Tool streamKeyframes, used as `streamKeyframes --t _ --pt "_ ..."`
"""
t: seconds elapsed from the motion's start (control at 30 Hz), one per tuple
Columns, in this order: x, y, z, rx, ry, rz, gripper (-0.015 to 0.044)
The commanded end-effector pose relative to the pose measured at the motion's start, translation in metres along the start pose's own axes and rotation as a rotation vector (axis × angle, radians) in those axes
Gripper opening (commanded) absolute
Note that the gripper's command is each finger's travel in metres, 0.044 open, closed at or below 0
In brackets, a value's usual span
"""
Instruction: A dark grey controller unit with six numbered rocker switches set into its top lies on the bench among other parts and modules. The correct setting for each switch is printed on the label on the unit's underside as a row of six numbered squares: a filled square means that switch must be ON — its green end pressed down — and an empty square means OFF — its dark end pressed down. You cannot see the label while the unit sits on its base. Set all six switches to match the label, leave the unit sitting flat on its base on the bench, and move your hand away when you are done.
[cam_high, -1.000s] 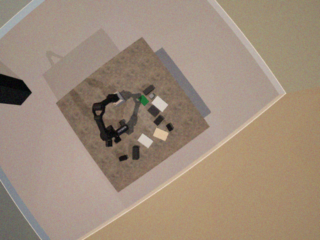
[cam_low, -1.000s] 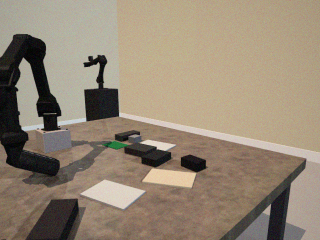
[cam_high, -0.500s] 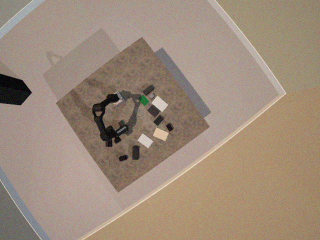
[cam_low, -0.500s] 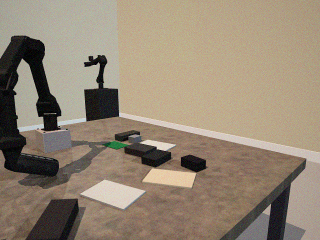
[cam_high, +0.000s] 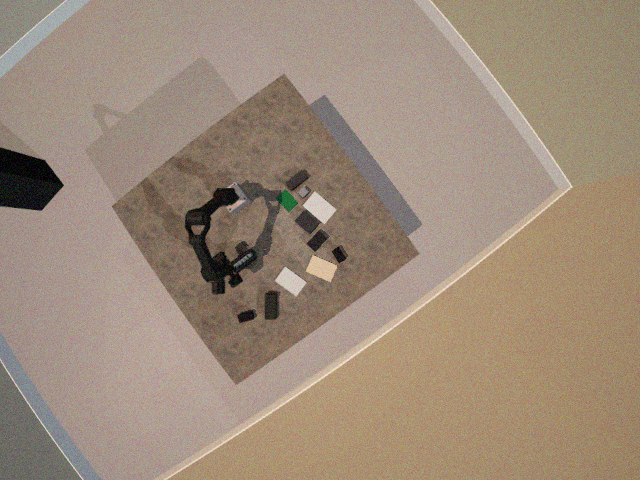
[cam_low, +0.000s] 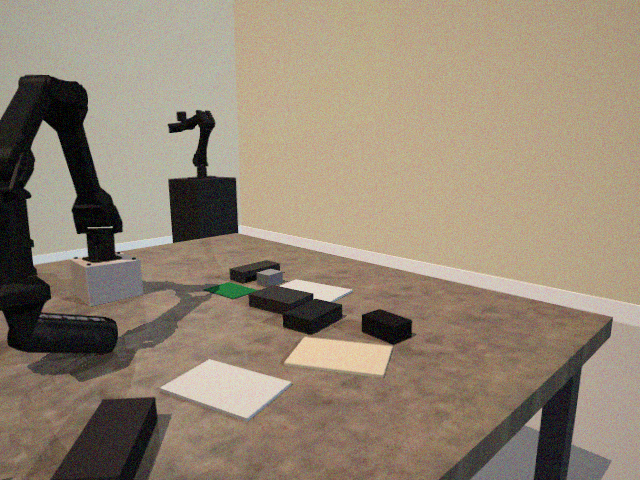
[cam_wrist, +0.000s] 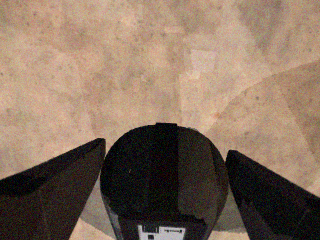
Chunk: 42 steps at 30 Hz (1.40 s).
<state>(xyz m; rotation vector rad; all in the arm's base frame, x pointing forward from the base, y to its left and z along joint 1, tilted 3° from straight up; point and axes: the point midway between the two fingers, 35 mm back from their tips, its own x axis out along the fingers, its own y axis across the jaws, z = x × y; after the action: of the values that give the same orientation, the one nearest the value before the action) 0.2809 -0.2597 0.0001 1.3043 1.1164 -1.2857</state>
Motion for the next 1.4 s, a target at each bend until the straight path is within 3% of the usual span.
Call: streamKeyframes --t 0.0,1.37 --pt "0.011 -0.003 -0.006 -0.013 0.027 -0.024 0.0338" --pt "0.043 -0.004 0.000 -0.013 0.026 -0.024 0.0338"
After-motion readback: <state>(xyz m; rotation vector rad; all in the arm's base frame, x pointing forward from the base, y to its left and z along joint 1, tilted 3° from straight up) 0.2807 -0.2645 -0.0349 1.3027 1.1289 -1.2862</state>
